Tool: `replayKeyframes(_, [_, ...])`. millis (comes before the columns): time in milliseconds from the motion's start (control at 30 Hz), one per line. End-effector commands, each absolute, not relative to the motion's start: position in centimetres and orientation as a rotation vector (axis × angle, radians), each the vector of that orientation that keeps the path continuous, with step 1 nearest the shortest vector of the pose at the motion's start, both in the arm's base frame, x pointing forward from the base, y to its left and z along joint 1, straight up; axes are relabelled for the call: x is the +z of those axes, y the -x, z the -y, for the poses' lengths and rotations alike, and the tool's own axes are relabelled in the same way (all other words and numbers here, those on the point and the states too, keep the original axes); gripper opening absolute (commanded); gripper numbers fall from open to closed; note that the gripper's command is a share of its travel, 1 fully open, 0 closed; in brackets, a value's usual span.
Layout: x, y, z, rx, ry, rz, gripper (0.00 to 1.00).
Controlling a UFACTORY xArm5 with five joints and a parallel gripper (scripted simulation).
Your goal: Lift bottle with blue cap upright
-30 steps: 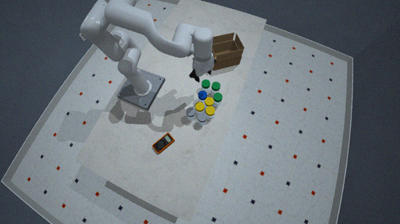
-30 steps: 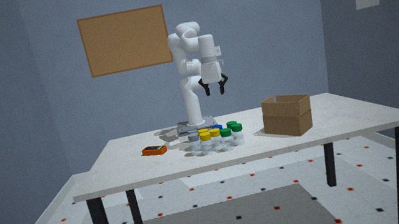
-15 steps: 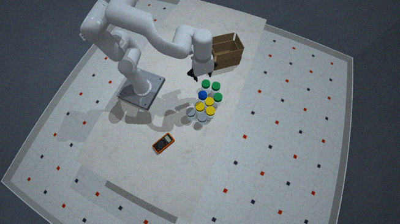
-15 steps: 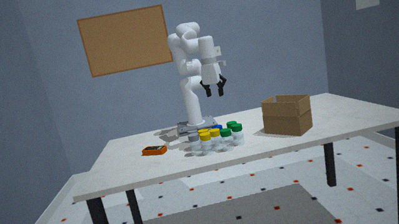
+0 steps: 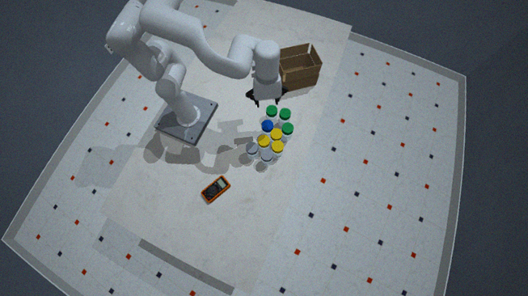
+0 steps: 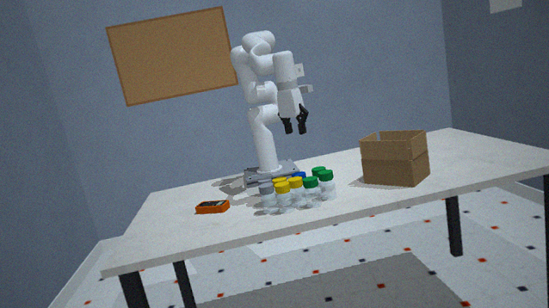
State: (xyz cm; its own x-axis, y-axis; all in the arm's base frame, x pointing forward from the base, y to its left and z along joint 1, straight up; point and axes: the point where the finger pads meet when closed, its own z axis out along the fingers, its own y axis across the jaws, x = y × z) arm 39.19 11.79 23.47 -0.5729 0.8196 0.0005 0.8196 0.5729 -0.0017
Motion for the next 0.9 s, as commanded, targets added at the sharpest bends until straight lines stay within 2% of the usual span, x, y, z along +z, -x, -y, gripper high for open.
replayKeyframes(0, [23.5, -39.3, -11.8, 0.001, 1.485, 2.772, 0.79])
replayKeyframes(433, [22.9, -39.4, -11.8, -0.003, 1.497, 2.769, 0.79])
replayKeyframes(867, [19.0, -39.7, -11.9, -0.002, 1.499, 2.766, 0.79])
